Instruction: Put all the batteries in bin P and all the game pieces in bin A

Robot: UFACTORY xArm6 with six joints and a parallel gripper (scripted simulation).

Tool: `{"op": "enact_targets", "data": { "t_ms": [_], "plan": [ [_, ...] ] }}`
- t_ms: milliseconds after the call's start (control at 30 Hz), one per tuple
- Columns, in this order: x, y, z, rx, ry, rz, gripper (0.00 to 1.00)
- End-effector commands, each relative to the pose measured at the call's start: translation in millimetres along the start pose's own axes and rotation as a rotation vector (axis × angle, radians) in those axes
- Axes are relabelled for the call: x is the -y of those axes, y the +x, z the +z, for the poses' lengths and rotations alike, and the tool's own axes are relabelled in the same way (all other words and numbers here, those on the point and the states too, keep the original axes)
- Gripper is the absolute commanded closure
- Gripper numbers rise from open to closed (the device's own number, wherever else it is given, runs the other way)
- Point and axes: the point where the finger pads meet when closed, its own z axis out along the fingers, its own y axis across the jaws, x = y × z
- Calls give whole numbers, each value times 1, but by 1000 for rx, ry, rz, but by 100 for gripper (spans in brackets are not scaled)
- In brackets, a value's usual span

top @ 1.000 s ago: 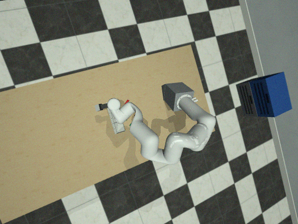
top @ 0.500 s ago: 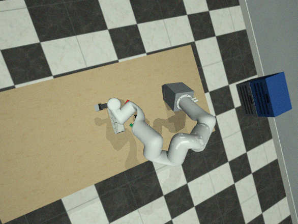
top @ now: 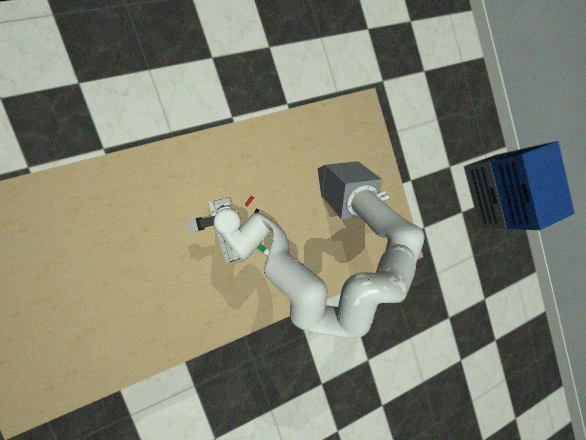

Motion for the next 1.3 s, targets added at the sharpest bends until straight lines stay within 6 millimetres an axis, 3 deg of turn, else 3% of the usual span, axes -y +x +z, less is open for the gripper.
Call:
{"op": "enact_targets", "data": {
  "t_ms": [0,100,367,867,1267],
  "plan": [
    [24,3,-2,-5,-2,-1,93],
    [37,4,-2,-5,-2,-1,93],
    [37,4,-2,-5,-2,-1,93],
    [37,4,38,-4,-2,-1,93],
    [37,4,58,-4,-2,-1,93]
  ]
}}
